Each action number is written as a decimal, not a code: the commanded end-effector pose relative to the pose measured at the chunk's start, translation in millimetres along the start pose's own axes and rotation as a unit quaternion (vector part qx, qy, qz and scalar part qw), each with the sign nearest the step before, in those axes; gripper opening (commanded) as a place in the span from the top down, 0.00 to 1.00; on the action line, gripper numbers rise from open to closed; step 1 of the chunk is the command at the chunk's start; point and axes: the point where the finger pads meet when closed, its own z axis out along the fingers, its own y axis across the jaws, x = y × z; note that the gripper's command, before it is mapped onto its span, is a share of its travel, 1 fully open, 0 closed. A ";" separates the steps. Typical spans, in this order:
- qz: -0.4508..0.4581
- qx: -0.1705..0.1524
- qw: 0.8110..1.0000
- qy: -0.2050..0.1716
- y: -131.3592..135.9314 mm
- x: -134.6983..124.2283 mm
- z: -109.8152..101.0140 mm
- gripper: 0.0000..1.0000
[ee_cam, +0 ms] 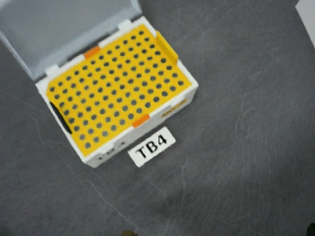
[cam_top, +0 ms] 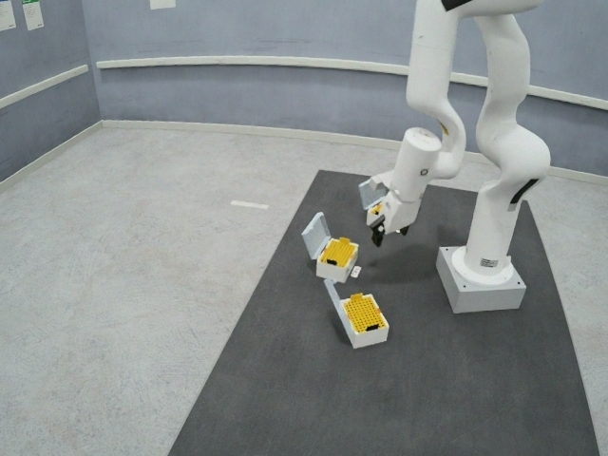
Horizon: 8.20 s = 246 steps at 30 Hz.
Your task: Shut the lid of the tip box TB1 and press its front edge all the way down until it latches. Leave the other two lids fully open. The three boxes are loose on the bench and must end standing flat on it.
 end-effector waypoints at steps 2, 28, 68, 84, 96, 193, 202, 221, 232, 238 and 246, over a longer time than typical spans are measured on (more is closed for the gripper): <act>0.002 0.013 1.000 0.009 -3.0 -6.6 34.7 0.00; 0.002 0.012 1.000 0.009 -5.0 -28.3 121.5 0.00; 0.002 0.012 1.000 0.009 -5.0 -28.2 121.4 0.00; 0.002 0.012 1.000 0.009 -5.0 -28.2 121.4 0.00; 0.002 0.012 1.000 0.009 -3.8 -16.2 73.0 0.00; -0.187 0.061 0.980 0.011 -40.7 -178.4 -50.1 0.00; -0.187 0.061 0.980 0.011 -41.6 -188.1 -11.3 0.00; -0.187 0.061 0.980 0.011 -43.5 -208.5 71.3 0.00; -0.187 0.061 0.980 0.011 -43.6 -209.6 75.4 0.00; -0.187 0.061 0.980 0.011 -43.6 -209.6 75.5 0.00; -0.187 0.061 0.980 0.011 -43.7 -209.6 75.4 0.00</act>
